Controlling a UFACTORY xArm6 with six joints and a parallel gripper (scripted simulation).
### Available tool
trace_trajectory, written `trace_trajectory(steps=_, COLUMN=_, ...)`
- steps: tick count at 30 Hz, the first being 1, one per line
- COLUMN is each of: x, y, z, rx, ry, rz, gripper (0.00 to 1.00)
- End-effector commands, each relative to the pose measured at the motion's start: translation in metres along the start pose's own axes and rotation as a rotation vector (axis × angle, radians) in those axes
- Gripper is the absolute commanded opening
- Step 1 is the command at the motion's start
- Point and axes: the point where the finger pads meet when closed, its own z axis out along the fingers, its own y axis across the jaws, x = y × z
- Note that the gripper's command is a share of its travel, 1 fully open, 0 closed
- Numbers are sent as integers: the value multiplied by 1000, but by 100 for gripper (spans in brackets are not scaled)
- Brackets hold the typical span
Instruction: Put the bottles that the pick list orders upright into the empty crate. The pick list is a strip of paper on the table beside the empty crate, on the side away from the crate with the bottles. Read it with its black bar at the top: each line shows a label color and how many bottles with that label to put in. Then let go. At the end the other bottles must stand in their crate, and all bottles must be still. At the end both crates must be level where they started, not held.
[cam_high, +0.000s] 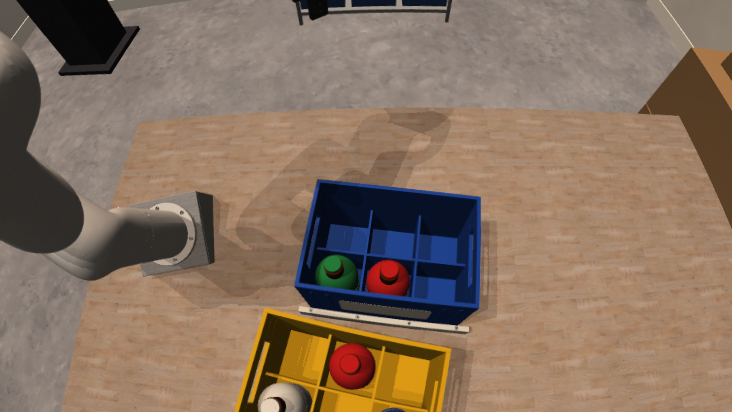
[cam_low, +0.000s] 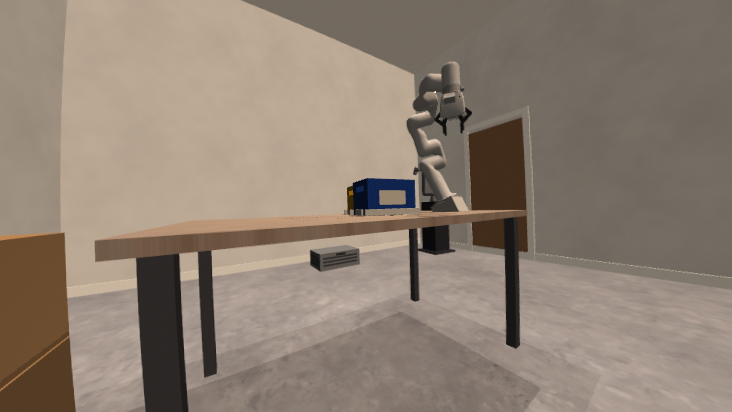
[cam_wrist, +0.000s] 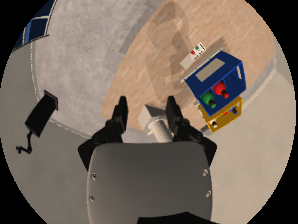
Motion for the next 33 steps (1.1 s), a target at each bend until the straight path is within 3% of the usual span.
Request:
trace_trajectory(steps=1, x=7, y=-20, z=-8, rx=0, ry=0, rz=1, gripper=65)
trace_trajectory(steps=9, x=16, y=-53, z=-19, rx=0, ry=0, rz=1, gripper=65)
trace_trajectory(steps=33, x=16, y=-53, z=-19, rx=0, ry=0, rz=1, gripper=65)
